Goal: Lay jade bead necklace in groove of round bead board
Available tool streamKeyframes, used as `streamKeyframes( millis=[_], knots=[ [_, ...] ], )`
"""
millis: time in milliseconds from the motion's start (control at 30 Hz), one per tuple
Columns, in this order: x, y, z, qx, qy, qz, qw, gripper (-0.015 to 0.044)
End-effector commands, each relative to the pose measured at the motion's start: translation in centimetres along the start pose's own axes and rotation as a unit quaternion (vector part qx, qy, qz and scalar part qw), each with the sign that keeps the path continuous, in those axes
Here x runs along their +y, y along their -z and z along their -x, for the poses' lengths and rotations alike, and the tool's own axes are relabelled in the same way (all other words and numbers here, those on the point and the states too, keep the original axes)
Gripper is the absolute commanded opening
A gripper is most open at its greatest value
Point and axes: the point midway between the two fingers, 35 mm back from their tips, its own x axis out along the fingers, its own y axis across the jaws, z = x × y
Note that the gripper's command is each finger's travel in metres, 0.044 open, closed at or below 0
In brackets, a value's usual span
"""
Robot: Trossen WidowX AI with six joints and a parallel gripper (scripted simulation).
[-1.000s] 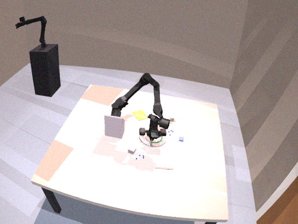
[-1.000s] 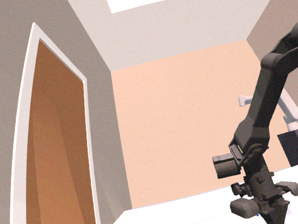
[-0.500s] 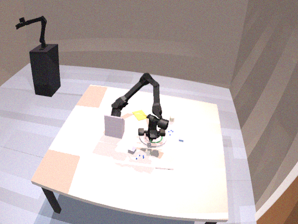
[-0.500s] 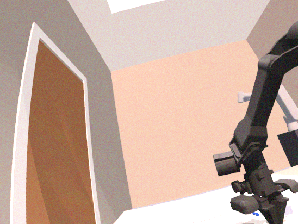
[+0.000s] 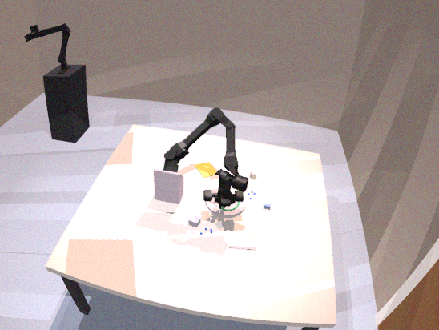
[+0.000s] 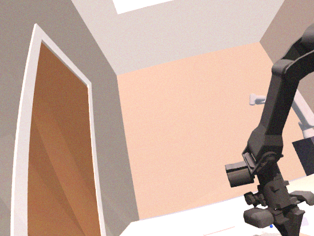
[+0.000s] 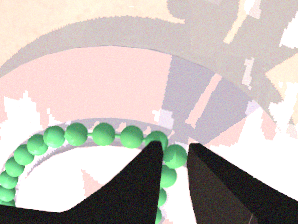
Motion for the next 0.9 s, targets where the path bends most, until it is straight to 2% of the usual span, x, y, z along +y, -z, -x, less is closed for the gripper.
streamKeyframes(
  millis=[0,400,867],
  knots=[
    [0.01,0.03,-0.01,0.0,0.0,0.001,1.0,0.0131],
    [-0.12,0.05,0.19,0.001,0.002,-0.004,1.0,0.044],
    [-0.12,0.05,0.46,0.001,0.003,-0.003,1.0,0.044]
  ],
)
